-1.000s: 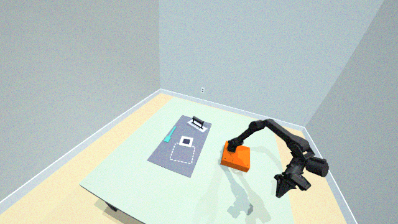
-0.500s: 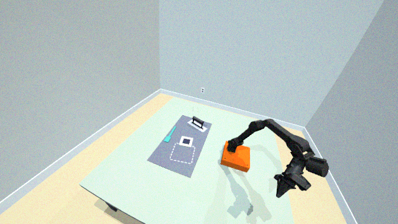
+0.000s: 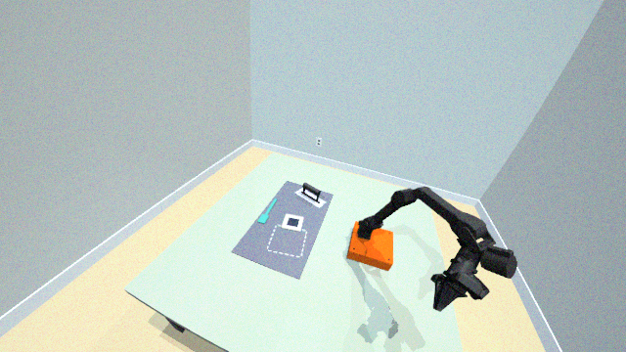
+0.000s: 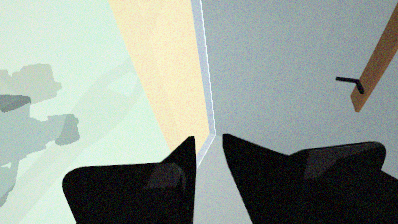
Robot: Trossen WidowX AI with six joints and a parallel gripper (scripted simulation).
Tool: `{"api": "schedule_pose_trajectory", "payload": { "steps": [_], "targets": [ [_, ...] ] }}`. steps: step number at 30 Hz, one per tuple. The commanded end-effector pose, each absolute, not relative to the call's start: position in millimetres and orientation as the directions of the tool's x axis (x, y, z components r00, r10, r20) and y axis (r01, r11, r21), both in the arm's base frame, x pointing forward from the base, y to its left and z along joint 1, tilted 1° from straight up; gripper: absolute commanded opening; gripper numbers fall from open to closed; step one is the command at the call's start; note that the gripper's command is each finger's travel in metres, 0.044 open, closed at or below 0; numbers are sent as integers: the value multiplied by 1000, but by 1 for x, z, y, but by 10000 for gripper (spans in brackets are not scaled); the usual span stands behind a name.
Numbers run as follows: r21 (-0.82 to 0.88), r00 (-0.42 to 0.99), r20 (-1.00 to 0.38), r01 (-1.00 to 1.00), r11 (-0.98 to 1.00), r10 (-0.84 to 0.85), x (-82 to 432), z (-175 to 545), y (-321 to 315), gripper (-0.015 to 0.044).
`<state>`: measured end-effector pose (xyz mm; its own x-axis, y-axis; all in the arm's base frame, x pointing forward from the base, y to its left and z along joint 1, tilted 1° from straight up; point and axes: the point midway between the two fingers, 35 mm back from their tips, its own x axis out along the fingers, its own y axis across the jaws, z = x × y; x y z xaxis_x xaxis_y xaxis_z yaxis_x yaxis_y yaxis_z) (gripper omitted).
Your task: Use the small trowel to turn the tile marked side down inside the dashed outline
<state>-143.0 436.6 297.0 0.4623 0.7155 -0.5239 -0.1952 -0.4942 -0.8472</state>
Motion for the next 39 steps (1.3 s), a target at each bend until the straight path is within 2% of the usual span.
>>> {"api": "schedule_pose_trajectory", "payload": {
  "steps": [1,9,13,25,31,35,39],
  "targets": [
    [-847,462,-524,-195,-494,715,-143,297,437,100],
    [-847,462,-524,-195,-494,715,-143,297,437,100],
    [-847,462,-524,-195,-494,715,-143,297,437,0],
    [-847,462,-524,-195,-494,715,-143,297,437,0],
    [-846,465,-525,-198,-494,713,-141,297,437,152],
    [-832,509,-550,-263,-489,662,-104,289,449,258],
    [-813,556,-580,-341,-472,596,-59,280,458,270]
  ]
}}
